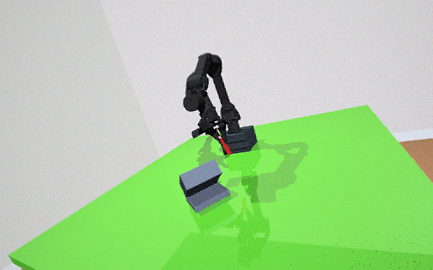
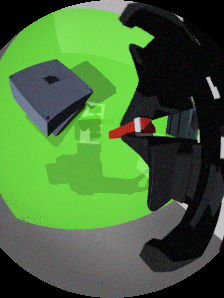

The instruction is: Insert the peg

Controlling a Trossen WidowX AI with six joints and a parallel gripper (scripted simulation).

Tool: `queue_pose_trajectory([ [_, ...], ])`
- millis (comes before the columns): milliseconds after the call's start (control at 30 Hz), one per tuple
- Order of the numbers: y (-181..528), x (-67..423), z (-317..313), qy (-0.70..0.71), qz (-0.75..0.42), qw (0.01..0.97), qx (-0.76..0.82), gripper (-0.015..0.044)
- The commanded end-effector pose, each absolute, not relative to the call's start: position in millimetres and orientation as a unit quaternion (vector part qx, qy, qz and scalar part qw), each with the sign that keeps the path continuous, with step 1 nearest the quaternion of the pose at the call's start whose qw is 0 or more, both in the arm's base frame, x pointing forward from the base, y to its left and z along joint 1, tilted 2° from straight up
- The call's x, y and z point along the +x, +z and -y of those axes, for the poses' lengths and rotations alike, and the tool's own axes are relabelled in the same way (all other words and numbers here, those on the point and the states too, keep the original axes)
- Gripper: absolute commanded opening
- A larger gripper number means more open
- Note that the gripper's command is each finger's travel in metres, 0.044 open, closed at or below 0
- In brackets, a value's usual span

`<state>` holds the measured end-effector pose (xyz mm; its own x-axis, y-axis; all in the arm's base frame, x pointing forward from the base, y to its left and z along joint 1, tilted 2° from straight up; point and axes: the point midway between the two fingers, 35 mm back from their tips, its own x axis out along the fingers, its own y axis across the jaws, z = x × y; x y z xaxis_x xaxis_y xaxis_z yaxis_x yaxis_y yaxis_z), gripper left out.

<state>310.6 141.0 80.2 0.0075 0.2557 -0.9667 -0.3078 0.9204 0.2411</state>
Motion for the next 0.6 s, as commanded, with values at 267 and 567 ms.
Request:
queue_pose_trajectory([
  [267,85,321,-132,0.234,-0.659,0.714,-0.032,0.0000],
  [567,88,328,-124,0.259,-0.644,0.718,-0.043,0.0000],
])
